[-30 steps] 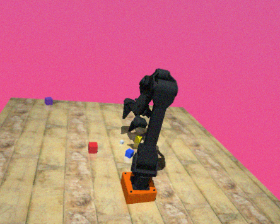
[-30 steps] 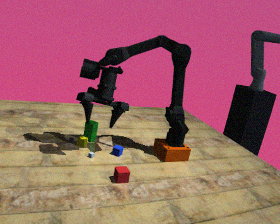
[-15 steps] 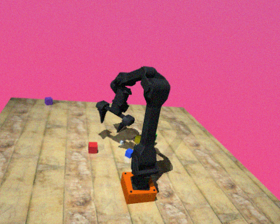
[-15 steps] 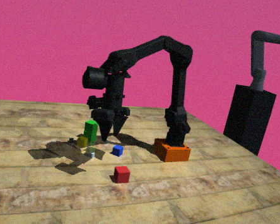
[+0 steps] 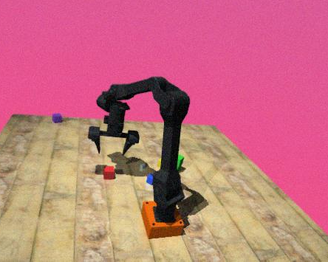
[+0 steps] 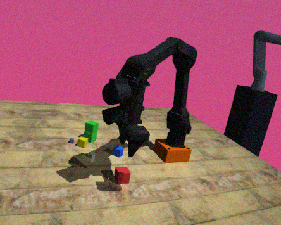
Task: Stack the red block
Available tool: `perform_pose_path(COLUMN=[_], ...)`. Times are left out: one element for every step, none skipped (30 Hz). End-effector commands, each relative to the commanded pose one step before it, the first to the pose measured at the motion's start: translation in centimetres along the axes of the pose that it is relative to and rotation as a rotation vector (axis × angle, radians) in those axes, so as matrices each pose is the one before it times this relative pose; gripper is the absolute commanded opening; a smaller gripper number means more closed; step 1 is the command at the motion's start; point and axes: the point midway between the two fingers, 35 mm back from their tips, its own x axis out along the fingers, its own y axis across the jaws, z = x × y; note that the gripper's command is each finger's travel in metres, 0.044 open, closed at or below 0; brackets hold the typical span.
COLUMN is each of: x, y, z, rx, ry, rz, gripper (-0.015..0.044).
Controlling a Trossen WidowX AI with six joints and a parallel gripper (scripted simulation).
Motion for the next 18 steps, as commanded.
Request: perform_pose_path(x=[0.025, 0.0, 0.0, 0.0, 0.0, 0.0, 0.15, 0.267, 0.397, 0.546, 0.593, 0.659, 0.74, 0.809, 0.675, 0.411, 0.137, 0.0], y=[0.465, 0.0, 0.0, -0.01, 0.0, 0.0, 0.007, 0.012, 0.015, 0.015, 0.01, 0.001, -0.011, -0.03, -0.045, -0.049, -0.042, -0.024], z=[-0.273, 0.0, 0.0, 0.01, 0.0, 0.0, 0.012, 0.02, 0.025, 0.026, 0.019, 0.01, -0.003, -0.018, -0.022, -0.005, 0.02, 0.023], rx=[-0.0693, 0.0, 0.0, 0.0, 0.0, 0.0, 0.0, 0.0, 0.0, 0.0, 0.0, 0.0, 0.0, 0.0, 0.0, 0.0, 0.0, 0.0], ry=[-0.00714, 0.0, 0.0, -0.00001, 0.0, 0.0, -0.00001, -0.00002, -0.00002, -0.00002, -0.00001, 0.0, 0.00001, 0.00003, 0.00003, 0.00001, -0.00002, -0.00002], rz=[-0.02593, 0.0, 0.0, -0.00001, 0.0, 0.0, 0.0, 0.0, 0.0, 0.0, -0.00001, -0.00002, -0.00004, -0.00006, -0.00007, -0.00006, -0.00005, -0.00002], gripper=[0.044, 0.044, 0.044, 0.044, 0.044, 0.044, 0.044, 0.044, 0.044, 0.044, 0.044, 0.044, 0.044, 0.044, 0.044, 0.044, 0.044, 0.044])
